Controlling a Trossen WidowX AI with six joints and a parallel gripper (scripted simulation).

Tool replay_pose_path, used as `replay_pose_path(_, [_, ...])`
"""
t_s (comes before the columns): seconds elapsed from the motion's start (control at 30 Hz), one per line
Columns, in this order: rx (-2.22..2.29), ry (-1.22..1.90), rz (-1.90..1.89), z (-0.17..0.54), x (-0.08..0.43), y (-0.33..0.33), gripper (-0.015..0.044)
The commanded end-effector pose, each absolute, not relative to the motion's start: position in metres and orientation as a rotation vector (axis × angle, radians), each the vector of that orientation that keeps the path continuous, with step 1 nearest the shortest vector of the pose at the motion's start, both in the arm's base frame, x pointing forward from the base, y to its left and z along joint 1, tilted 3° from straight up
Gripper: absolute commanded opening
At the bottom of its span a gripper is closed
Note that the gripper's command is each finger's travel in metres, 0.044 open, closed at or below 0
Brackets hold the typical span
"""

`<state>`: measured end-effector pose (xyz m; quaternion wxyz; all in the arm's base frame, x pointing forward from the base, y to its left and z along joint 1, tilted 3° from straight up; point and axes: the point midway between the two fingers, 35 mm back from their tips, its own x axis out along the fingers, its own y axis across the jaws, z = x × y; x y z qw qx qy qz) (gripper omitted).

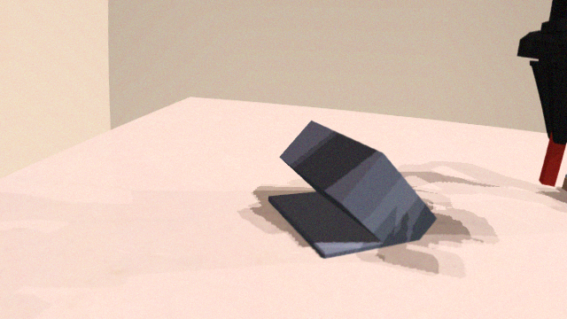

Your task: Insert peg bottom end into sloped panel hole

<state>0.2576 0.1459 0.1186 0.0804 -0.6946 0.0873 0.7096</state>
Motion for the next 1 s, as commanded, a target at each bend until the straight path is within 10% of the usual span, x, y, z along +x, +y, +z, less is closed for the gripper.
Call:
replay_pose_path(0.0, [-2.078, 0.249, 2.115, 0.125, 0.258, 0.146, 0.0])
replay_pose_path(0.97, [-1.963, 0.296, 1.826, 0.125, 0.281, 0.124, 0.0])
